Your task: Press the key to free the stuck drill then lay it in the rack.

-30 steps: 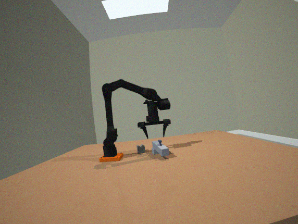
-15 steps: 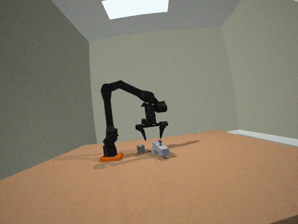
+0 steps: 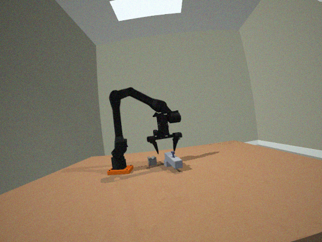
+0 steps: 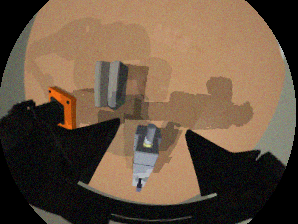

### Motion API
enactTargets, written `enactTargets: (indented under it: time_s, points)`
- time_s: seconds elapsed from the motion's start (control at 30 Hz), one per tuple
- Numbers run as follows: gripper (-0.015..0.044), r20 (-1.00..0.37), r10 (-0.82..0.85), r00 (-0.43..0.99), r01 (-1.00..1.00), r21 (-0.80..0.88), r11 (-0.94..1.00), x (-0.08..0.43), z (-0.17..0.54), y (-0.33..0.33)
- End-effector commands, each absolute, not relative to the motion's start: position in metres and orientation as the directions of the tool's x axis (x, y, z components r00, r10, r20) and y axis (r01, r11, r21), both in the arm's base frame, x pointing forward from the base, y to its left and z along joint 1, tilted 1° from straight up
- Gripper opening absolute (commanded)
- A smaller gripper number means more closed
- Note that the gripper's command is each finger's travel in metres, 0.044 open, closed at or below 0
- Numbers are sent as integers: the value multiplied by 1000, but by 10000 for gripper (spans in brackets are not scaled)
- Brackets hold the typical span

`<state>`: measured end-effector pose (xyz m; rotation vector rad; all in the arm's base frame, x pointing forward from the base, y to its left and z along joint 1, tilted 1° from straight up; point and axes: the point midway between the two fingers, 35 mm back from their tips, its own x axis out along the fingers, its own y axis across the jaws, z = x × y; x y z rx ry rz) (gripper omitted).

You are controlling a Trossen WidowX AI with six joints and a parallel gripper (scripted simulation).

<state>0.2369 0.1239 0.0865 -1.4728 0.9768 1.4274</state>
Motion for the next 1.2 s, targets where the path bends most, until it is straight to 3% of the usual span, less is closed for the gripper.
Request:
enactTargets:
  time_s: [0.0,0.9,1.17]
  points:
    - [440,-999,14,40,-938,-42,-343,237,77,121]
    - [440,-999,13,40,-938,-42,-344,241,43,112]
    - [230,-999,18,45,-939,-48,-340,241,47,113]
